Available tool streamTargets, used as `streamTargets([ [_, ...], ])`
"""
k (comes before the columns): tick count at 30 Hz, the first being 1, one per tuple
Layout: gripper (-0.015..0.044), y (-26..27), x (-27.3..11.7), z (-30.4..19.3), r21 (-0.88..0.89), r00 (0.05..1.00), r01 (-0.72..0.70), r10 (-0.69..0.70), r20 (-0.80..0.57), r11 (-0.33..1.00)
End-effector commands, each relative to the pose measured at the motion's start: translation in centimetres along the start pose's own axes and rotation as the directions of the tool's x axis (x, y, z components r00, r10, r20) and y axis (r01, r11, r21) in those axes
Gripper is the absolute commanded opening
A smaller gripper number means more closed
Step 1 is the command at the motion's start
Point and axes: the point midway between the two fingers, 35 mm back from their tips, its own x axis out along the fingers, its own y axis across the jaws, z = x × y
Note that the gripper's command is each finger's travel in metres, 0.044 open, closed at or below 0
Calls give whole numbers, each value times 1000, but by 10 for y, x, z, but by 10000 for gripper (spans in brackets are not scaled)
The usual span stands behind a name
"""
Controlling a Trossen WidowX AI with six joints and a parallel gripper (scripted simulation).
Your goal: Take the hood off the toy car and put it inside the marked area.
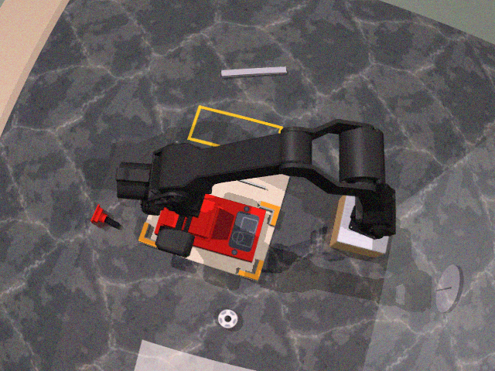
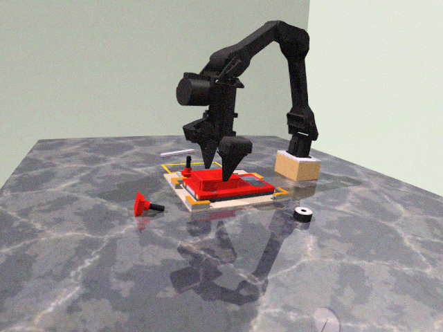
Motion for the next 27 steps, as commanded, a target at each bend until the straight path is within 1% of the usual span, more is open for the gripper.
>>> streamTargets([
  [1, 440, -1, 2, 1, 2, 1000, 4, -4, 3, 1000],
  [27, 440, -1, 15, 0, 2, 1000, 4, -4, 3, 1000],
])
